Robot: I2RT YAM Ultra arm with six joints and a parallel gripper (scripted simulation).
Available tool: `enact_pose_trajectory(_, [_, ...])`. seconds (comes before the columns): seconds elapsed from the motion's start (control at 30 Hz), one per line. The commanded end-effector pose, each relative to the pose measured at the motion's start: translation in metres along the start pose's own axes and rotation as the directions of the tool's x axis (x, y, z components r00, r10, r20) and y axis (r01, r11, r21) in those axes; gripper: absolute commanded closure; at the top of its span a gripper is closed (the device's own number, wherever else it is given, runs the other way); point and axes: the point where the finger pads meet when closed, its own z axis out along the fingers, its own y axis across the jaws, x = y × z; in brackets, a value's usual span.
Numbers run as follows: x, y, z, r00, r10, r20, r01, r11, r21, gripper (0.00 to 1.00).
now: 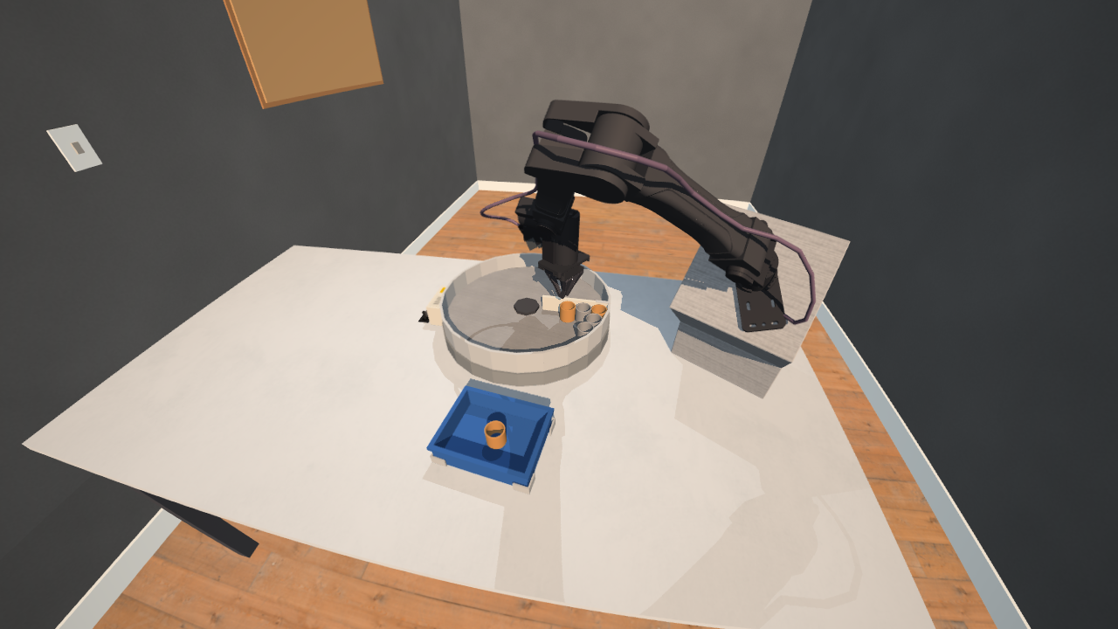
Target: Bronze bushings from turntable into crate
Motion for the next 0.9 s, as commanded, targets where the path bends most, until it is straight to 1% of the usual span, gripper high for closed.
enact_pose_trajectory(0.0, [0.001,0.001,-0.008,1.0,-0.007,0.024,0.007,1.0,-0.006,0.85])
enact_pose_trajectory(0.63, [0.001,0.001,-0.008,1.0,-0.006,0.023,0.007,1.0,-0.006,0.85])
enact_pose_trajectory(0.7, [0.004,0.004,0.0,1.0,-0.009,0.013,0.009,1.0,-0.003,0.85])
enact_pose_trajectory(0.73, [0.009,-0.007,0.012,1.0,0.017,-0.01,-0.017,1.0,0.007,0.85])
enact_pose_trajectory(0.8, [0.009,-0.007,0.012,1.0,0.017,-0.01,-0.017,1.0,0.007,0.85])
enact_pose_trajectory(0.87, [0.01,-0.008,0.02,1.0,0.017,-0.01,-0.017,1.0,0.011,0.85])
